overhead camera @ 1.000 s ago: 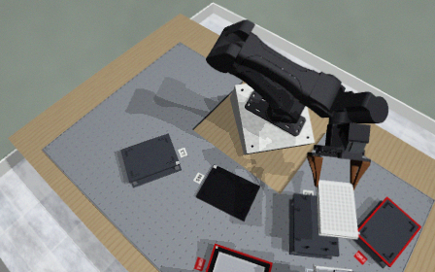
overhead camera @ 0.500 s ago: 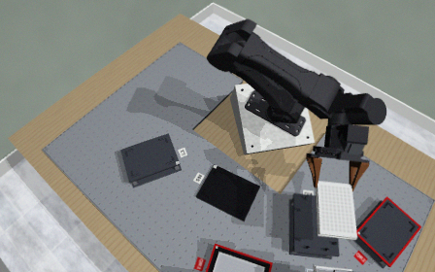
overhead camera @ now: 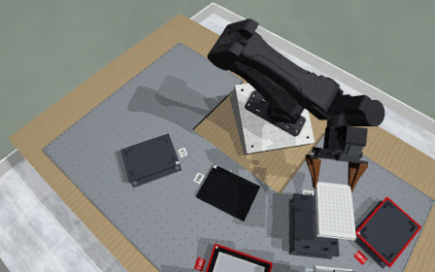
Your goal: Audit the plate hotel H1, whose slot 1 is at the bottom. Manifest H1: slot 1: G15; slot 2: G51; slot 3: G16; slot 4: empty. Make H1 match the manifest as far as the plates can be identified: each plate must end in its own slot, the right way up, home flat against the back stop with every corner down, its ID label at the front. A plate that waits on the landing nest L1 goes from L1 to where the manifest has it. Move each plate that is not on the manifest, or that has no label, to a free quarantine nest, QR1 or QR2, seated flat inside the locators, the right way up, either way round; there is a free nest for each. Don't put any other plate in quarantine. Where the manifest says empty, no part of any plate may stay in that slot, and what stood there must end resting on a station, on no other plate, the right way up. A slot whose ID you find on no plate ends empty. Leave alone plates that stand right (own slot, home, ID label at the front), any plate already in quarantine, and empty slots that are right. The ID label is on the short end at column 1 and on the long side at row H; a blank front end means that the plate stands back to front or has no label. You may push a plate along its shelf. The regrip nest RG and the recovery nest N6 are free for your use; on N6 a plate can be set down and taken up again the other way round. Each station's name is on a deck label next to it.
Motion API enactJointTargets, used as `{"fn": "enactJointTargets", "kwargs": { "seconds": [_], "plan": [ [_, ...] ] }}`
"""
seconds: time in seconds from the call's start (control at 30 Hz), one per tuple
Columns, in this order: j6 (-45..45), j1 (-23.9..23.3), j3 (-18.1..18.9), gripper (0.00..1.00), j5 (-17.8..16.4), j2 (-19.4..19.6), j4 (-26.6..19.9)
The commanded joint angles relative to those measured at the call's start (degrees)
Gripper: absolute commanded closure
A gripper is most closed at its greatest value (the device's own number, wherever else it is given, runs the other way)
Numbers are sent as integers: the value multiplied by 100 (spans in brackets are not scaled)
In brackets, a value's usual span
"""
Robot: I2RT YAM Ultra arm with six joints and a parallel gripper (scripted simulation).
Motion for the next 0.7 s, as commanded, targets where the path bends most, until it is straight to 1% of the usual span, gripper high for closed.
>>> {"fn": "enactJointTargets", "kwargs": {
  "seconds": [0.0, 0.67],
  "plan": [
    [-11, -13, 9, 14, -1, 4, 98],
    [-104, -155, -198, 14, -137, 51, 436]
  ]
}}
